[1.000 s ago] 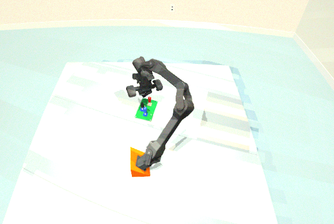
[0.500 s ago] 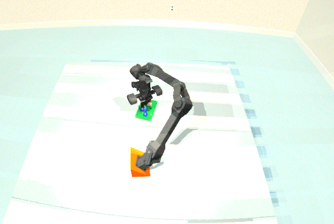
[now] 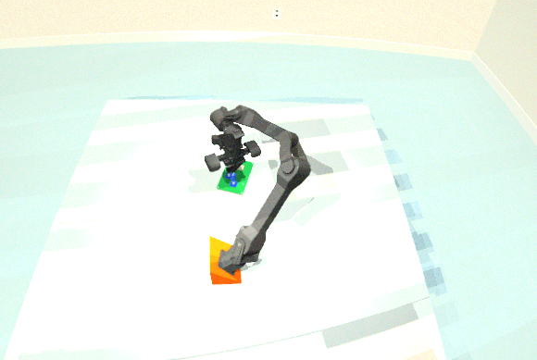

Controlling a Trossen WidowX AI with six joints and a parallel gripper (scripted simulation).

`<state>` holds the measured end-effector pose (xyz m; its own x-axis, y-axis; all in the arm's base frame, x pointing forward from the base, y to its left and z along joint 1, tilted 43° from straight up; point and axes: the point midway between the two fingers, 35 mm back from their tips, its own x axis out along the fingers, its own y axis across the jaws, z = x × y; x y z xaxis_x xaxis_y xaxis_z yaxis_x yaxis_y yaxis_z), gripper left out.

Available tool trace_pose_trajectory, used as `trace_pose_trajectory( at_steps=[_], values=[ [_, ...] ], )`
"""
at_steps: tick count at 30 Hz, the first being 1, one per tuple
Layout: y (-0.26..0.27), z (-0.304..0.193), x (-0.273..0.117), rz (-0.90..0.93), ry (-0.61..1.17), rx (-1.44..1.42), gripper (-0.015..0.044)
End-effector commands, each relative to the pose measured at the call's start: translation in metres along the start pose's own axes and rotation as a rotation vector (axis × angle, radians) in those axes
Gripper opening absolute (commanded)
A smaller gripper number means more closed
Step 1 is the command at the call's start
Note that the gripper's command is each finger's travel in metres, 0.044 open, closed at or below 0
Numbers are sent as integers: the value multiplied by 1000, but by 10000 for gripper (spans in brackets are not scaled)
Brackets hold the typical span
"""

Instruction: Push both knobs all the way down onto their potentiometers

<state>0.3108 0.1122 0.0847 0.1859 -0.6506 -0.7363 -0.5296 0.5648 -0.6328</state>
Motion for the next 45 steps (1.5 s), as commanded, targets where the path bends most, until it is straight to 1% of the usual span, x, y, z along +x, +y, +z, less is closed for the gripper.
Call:
trace_pose_trajectory(
  at_steps=[1, 45],
  values=[
    [0, -1, 6, -3, 4, -7, 0],
    [0, -1, 11, -3, 4, -7, 0]
  ],
)
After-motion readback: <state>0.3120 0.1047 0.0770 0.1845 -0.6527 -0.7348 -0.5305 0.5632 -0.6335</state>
